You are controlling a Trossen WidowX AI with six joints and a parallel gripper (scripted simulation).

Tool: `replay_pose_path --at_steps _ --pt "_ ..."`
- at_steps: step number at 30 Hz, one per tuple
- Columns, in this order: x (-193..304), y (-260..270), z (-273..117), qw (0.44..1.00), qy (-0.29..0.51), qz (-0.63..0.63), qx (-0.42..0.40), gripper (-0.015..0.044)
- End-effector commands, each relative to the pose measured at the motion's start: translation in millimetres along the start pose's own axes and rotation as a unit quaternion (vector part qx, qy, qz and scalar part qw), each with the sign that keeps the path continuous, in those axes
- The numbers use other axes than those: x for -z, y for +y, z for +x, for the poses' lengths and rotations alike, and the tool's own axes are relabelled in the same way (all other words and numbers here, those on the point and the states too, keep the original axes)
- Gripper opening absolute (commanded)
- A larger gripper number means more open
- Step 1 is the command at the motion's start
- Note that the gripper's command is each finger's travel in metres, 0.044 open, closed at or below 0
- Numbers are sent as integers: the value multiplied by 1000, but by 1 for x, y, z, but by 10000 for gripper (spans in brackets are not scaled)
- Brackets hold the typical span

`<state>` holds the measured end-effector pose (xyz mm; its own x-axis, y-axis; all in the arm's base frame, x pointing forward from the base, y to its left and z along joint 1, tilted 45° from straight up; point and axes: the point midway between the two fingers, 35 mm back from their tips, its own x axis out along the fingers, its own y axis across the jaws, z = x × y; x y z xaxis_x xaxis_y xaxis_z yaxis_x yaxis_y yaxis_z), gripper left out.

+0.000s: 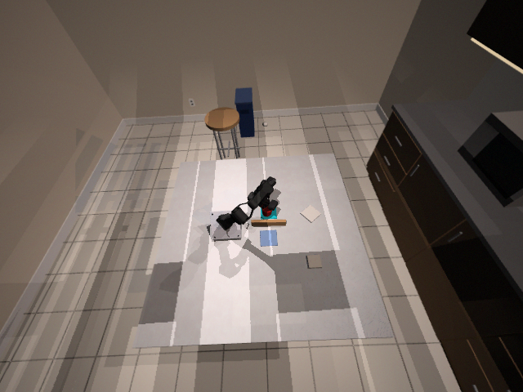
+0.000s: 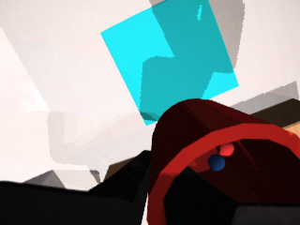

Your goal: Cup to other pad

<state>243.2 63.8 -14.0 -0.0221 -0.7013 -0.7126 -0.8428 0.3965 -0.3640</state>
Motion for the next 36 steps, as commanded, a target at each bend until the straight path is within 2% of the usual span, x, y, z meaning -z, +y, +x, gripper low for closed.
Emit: replay_pose_path --at_steps 1,23,36 --pt "-11 3 -2 1000 -5 4 0 0" --pt "-49 19 -6 1000 -6 4 0 0" --pt "-50 19 12 1000 -6 5 0 0"
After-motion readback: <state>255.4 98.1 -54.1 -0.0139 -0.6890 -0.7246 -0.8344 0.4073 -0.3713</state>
